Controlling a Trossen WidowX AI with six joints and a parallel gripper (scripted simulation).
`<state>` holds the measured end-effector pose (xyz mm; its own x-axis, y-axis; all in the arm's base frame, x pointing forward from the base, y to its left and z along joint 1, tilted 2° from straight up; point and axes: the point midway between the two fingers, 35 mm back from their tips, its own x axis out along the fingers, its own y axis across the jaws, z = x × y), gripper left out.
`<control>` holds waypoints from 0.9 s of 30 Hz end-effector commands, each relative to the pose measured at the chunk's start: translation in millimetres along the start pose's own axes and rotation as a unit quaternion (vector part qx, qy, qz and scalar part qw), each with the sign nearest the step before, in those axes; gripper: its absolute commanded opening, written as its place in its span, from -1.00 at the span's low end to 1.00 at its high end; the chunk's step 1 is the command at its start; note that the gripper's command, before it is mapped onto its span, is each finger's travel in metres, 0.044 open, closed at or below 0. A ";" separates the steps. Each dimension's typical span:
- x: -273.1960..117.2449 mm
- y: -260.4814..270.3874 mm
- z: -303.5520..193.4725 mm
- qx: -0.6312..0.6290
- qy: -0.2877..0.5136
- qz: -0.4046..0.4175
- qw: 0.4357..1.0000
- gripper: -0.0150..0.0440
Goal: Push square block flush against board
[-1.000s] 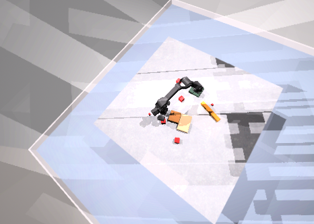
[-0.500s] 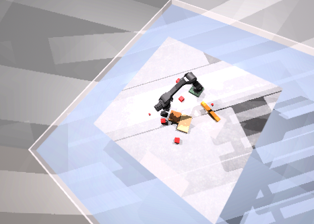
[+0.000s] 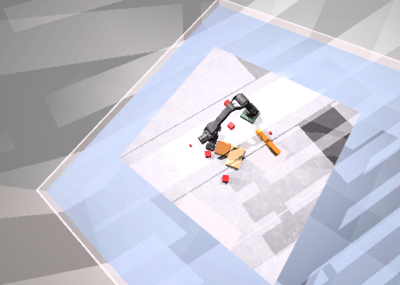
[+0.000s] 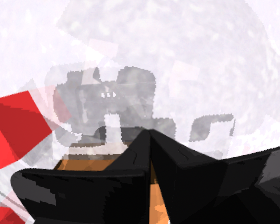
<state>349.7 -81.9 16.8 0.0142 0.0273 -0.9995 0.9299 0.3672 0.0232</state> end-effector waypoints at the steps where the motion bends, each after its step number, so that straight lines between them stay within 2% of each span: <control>1: 2.9 -0.9 -5.3 0.000 0.001 -0.004 1.000 -0.49; 14: 2.7 0.7 -23.1 0.000 0.002 -0.003 1.000 -0.49; 27: 2.4 2.1 -6.5 0.000 0.001 -0.003 1.000 -0.49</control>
<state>346.9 -69.9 14.7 0.0067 0.0244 -0.9997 0.9302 0.3668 0.0152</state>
